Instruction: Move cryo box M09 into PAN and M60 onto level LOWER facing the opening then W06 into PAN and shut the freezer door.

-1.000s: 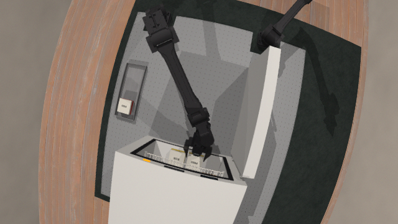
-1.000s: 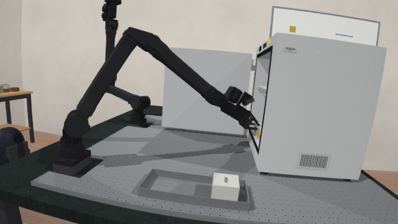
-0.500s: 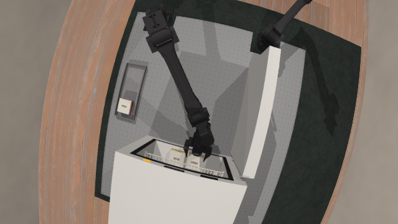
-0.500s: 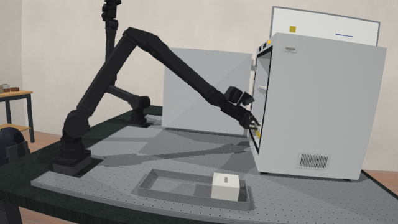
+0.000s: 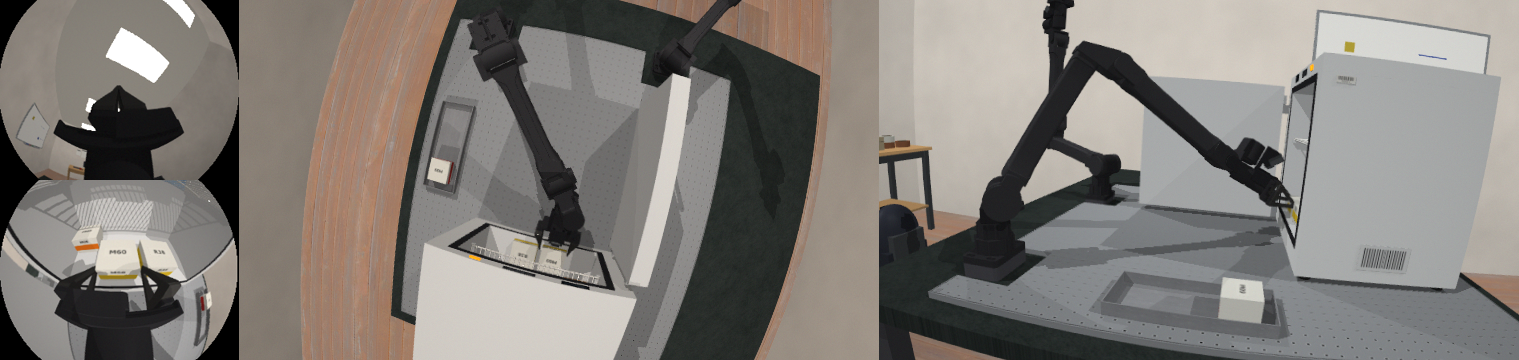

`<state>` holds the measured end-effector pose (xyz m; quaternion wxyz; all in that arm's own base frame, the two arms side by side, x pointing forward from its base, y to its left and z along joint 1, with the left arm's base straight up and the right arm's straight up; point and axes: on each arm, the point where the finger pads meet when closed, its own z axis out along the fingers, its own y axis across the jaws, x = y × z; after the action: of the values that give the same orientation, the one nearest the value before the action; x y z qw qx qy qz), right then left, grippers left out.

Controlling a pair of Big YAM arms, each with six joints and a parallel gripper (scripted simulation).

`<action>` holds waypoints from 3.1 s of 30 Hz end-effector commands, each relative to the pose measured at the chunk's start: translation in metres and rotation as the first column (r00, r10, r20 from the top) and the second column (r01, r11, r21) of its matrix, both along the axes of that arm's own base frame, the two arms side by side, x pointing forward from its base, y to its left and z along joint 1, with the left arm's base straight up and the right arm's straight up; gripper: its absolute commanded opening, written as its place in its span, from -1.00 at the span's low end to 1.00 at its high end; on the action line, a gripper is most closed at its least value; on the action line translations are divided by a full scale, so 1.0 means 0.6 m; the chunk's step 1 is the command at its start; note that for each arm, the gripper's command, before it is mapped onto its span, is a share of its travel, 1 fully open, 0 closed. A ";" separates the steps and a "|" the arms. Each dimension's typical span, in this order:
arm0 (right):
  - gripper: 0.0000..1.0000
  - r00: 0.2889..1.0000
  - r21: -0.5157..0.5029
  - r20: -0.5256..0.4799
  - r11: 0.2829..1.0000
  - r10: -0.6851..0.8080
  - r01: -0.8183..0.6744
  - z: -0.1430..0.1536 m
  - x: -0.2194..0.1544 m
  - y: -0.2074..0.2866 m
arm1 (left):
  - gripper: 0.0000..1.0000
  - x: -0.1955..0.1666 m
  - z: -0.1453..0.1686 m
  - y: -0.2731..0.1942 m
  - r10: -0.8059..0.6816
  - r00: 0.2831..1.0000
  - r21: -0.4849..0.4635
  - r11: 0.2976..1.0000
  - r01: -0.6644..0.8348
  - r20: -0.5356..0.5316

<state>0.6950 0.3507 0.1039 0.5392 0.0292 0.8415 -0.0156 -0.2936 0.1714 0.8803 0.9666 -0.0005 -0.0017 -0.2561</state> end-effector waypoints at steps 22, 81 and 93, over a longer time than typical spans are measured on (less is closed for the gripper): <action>0.76 0.999 0.034 0.038 0.999 0.005 -0.007 0.032 -0.061 0.020 | -1.00 0.024 0.007 -0.014 -0.011 1.000 0.016 1.000 0.012 -0.028; 0.76 1.000 0.003 -0.002 1.000 -0.001 0.001 -0.020 -0.187 0.016 | -1.00 0.024 0.007 -0.014 -0.011 1.000 0.016 1.000 0.012 -0.028; 0.76 1.000 0.003 -0.002 1.000 -0.001 0.001 -0.020 -0.187 0.016 | -1.00 0.024 0.007 -0.014 -0.011 1.000 0.016 1.000 0.012 -0.028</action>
<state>0.5817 0.3589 0.0984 0.5360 0.0254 0.8437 -0.0166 -0.2936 0.1714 0.8803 0.9666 -0.0005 -0.0017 -0.2561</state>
